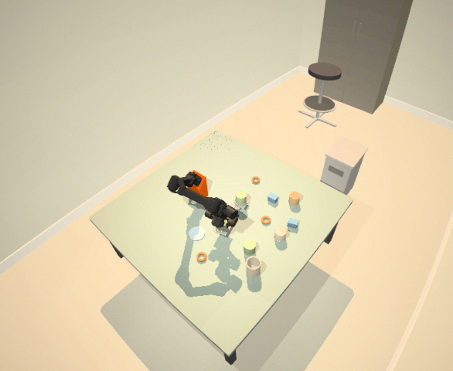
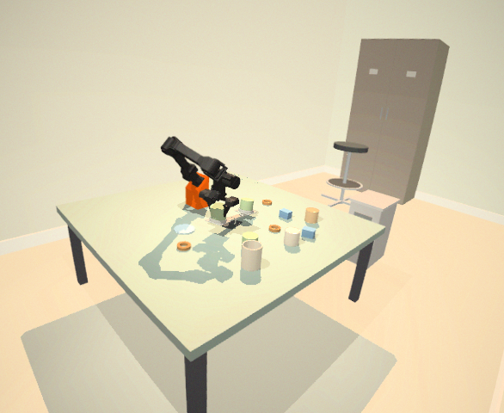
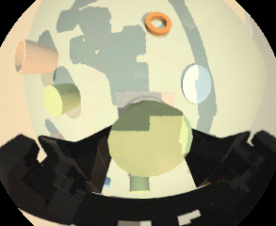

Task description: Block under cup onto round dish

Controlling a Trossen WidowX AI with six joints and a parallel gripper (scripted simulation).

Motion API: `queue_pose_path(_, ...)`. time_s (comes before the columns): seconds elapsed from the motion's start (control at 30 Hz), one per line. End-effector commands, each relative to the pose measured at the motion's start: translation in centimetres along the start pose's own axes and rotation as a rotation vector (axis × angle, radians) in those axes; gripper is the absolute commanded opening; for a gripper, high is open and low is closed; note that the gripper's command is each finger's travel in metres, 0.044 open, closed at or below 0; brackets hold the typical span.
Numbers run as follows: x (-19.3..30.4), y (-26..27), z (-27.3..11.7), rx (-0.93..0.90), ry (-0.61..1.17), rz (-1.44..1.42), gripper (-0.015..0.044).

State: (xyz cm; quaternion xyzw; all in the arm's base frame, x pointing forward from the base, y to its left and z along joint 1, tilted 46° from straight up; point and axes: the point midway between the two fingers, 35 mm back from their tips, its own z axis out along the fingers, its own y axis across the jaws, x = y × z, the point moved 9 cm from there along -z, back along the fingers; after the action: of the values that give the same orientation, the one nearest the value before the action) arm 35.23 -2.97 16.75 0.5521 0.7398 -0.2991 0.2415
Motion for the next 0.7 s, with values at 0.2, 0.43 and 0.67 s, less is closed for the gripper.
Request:
queue_pose_path(0.2,-0.2,0.2,-1.8,-0.023,-0.004,0.015,0.0)
queue_pose_path(0.43,-0.2,0.1,-2.7,-0.022,-0.004,0.015,0.0)
queue_pose_path(0.67,-0.2,0.1,-3.6,-0.022,-0.005,0.015,0.0)
